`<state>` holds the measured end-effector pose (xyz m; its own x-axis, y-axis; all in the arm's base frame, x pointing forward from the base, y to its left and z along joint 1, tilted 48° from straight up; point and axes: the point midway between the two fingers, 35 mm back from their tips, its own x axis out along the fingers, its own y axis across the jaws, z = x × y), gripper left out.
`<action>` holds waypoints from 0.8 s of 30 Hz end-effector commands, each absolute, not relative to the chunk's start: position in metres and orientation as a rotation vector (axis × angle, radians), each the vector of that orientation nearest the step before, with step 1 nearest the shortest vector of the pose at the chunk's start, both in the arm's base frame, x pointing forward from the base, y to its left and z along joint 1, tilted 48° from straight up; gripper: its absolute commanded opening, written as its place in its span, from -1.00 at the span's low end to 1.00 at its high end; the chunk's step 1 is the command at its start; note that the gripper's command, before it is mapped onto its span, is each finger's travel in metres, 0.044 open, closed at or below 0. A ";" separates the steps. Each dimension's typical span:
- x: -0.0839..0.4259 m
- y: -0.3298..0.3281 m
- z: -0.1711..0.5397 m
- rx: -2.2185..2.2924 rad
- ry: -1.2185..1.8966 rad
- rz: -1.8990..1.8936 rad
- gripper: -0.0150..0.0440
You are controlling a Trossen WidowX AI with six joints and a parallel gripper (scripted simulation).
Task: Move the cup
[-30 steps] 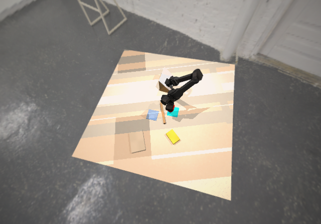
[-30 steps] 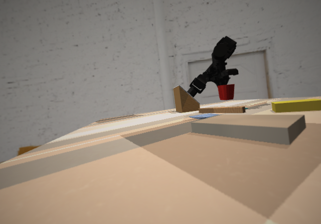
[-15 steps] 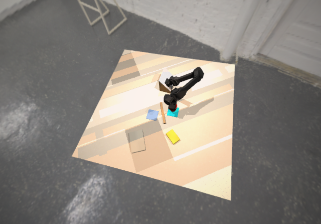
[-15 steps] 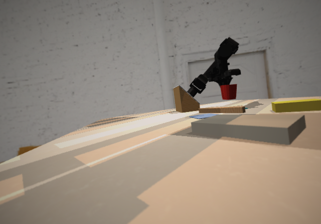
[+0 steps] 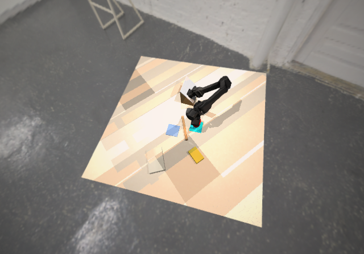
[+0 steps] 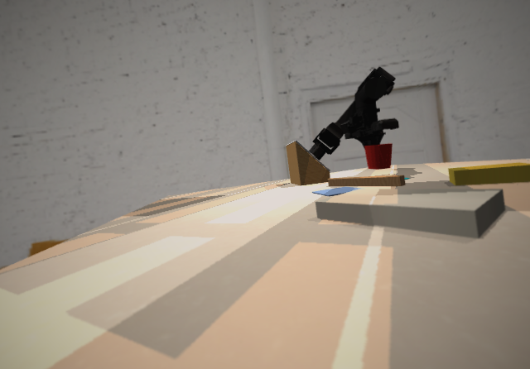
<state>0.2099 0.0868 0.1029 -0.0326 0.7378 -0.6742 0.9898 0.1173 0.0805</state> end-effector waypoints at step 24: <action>0.206 0.111 0.084 1.681 1.828 -0.564 -0.49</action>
<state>0.2081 0.1075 0.0864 -0.0313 0.7394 -0.6726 0.9897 0.1169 0.0825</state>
